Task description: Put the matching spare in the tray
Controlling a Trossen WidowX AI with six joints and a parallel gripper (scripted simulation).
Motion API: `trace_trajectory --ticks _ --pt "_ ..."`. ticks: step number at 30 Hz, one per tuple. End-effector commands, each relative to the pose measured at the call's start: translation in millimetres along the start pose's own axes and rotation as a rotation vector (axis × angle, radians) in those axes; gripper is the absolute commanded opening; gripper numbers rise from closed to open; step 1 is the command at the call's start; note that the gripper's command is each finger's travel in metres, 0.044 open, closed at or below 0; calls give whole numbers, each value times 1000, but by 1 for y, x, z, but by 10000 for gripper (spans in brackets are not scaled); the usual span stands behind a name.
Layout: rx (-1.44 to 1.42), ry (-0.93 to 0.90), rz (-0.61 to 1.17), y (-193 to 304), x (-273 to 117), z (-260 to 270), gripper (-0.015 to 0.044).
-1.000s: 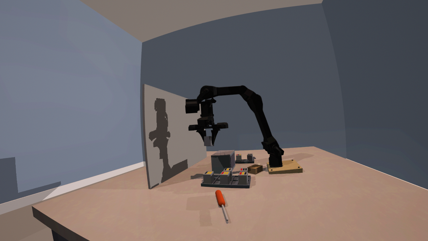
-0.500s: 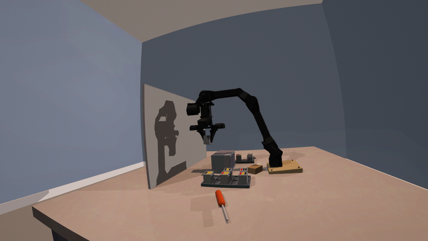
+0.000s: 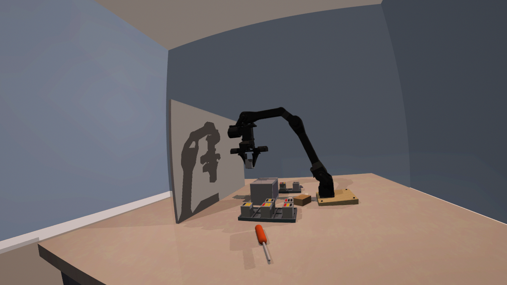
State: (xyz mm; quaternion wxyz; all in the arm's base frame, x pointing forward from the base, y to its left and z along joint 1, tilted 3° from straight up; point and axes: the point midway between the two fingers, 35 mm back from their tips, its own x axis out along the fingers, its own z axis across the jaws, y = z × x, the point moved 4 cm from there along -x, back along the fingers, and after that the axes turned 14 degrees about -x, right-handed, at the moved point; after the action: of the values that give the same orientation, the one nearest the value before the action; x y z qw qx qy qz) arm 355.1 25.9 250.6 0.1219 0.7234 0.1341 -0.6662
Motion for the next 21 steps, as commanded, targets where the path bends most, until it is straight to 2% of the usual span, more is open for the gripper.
trace_trajectory --ticks 1,21 --pt "-3 7 2 28 -3 6 0" --pt "-3 7 15 136 -4 59 0"
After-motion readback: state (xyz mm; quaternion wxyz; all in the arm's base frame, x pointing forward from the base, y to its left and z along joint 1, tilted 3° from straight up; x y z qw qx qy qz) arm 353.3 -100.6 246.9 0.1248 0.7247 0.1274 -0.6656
